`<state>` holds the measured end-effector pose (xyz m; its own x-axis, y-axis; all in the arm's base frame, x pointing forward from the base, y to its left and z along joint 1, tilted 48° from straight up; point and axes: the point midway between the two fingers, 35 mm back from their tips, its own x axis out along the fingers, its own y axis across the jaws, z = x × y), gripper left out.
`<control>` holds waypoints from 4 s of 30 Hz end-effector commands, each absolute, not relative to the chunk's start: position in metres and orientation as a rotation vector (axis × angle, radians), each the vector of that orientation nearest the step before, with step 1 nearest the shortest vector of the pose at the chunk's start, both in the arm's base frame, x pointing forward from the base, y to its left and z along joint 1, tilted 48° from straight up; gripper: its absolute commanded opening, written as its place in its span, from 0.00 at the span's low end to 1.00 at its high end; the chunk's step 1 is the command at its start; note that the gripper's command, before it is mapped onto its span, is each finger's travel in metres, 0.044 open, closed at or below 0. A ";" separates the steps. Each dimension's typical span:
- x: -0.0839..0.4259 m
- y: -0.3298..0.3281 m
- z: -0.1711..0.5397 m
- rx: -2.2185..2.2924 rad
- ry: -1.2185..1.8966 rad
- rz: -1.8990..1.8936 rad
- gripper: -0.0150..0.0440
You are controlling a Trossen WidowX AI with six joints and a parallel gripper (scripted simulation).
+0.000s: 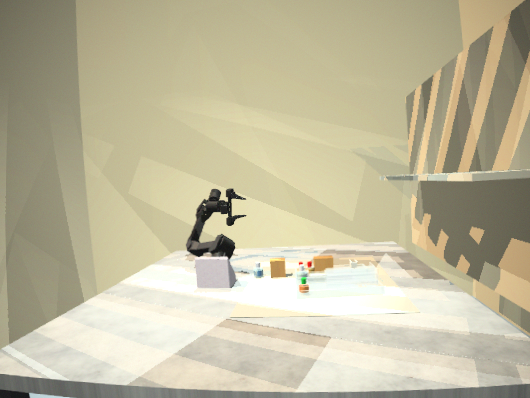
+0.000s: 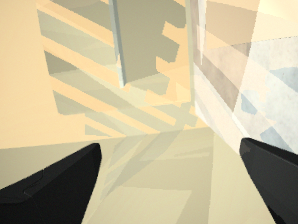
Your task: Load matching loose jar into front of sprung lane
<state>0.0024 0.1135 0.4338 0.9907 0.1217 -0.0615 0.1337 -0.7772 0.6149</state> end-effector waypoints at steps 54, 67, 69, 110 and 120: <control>0.153 -0.004 0.113 0.583 1.469 0.645 1.00; 0.148 0.001 0.107 0.561 1.465 0.729 1.00; 0.148 0.001 0.107 0.561 1.465 0.729 1.00; 0.146 0.061 0.056 0.562 1.463 0.731 1.00; 0.146 0.061 0.056 0.562 1.463 0.731 0.60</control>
<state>0.1458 0.0605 0.0561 -0.0379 0.7331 -0.6791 -0.1034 0.6731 0.7323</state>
